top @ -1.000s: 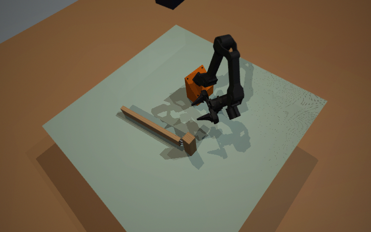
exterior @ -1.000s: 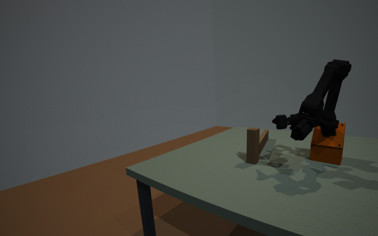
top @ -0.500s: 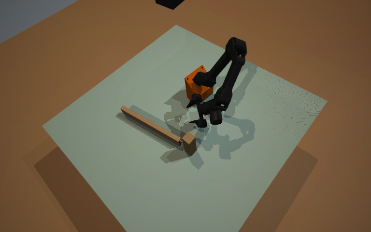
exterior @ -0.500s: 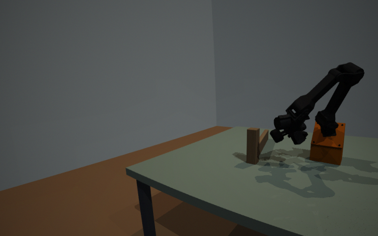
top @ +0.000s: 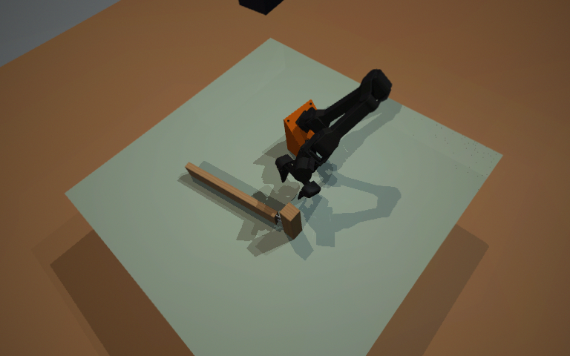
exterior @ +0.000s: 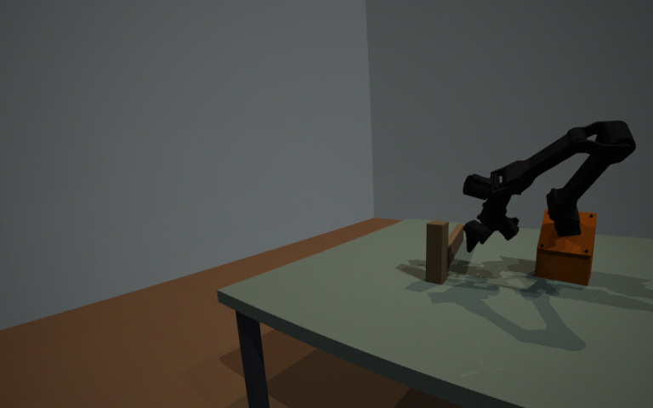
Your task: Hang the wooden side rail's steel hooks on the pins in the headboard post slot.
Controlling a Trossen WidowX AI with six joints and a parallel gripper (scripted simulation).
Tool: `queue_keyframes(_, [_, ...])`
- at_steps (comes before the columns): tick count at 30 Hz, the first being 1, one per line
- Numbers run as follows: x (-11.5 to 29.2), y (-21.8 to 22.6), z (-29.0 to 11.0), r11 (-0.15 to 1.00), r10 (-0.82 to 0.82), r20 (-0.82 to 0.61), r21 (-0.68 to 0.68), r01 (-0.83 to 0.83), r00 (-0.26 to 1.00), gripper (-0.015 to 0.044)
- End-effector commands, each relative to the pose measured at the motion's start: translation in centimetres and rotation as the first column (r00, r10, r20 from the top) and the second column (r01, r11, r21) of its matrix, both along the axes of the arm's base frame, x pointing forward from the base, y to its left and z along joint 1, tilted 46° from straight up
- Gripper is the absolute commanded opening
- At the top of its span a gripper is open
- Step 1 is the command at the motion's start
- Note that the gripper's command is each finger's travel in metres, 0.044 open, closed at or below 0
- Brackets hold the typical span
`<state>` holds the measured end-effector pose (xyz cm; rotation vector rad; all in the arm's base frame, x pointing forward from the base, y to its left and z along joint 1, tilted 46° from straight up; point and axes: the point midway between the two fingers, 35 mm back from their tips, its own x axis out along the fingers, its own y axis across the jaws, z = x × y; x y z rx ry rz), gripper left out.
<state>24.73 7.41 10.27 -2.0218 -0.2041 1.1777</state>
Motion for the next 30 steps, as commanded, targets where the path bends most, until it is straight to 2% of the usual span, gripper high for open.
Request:
queue_keyframes(1, [0.7, -0.8, 2.0, 0.977, 0.191, 0.264, 0.046, -0.210, 0.945, 0.0440])
queue_keyframes(5, [0.6, -1.8, 3.7, 0.946, 0.282, 0.468, 0.010, -0.324, 0.838, 0.0440])
queue_keyframes(7, [0.5, -2.0, 4.0, 0.940, 0.295, 0.502, -0.002, -0.340, 0.813, 0.0440])
queue_keyframes(30, [0.5, -2.0, 4.0, 0.940, 0.295, 0.502, -0.002, -0.340, 0.813, 0.0440])
